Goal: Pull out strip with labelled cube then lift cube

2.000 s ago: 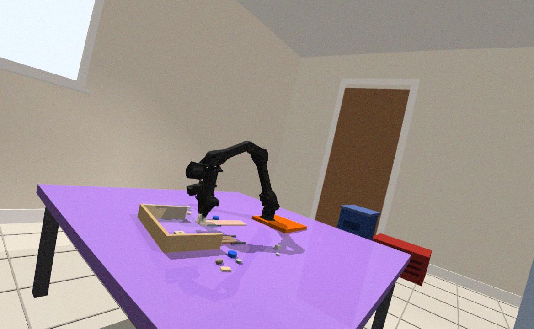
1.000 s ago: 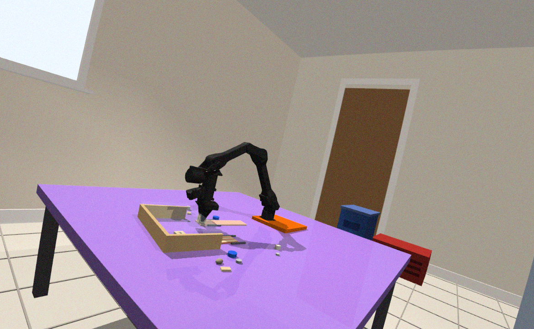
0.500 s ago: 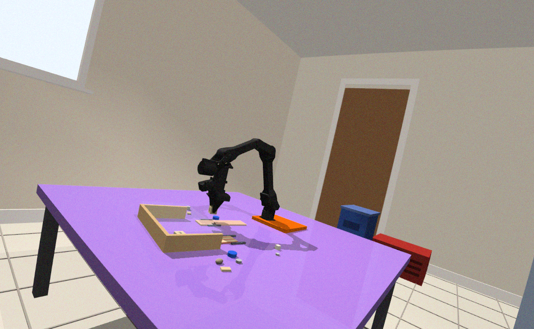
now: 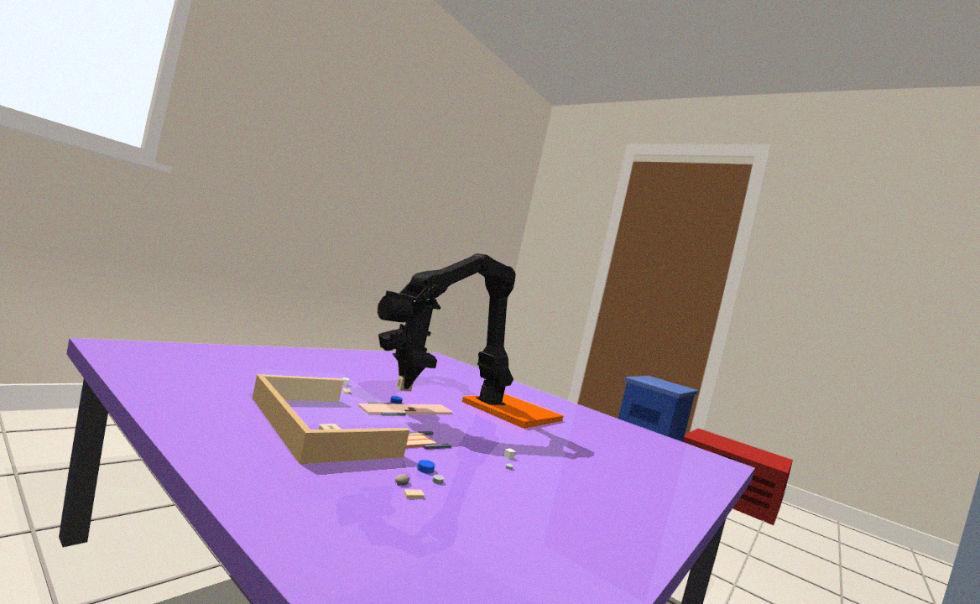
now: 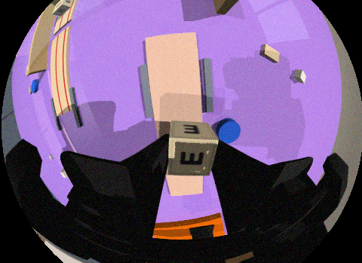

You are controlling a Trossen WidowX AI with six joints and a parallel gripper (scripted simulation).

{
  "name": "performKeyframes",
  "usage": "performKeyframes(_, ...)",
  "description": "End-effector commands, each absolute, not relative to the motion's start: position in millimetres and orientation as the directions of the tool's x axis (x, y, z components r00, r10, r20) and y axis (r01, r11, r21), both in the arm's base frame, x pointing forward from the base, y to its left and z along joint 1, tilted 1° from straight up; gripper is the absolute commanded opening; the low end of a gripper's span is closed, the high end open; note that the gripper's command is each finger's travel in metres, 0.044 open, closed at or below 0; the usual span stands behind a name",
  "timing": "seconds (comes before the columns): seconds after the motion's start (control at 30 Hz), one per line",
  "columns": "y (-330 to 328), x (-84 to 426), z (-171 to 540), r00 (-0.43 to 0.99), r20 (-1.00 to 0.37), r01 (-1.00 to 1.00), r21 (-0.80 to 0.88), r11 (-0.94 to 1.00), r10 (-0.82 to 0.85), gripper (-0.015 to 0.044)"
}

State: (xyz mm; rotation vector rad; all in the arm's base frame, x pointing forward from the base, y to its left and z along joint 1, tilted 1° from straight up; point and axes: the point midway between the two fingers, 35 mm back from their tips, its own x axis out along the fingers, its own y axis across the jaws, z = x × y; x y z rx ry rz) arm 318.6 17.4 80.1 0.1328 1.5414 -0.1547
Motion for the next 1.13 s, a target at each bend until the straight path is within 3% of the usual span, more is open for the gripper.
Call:
performKeyframes(0.0, 17, 305, 78, 0.019, -1.0, 0.182, -0.012, 0.983, -0.016, 0.0)
performKeyframes(0.37, 17, 304, 113, 0.019, -1.0, 0.182, -0.012, 0.983, -0.016, 0.0)
performKeyframes(1.1, 17, 304, 114, 0.019, -1.0, 0.182, -0.012, 0.983, -0.016, 0.0)
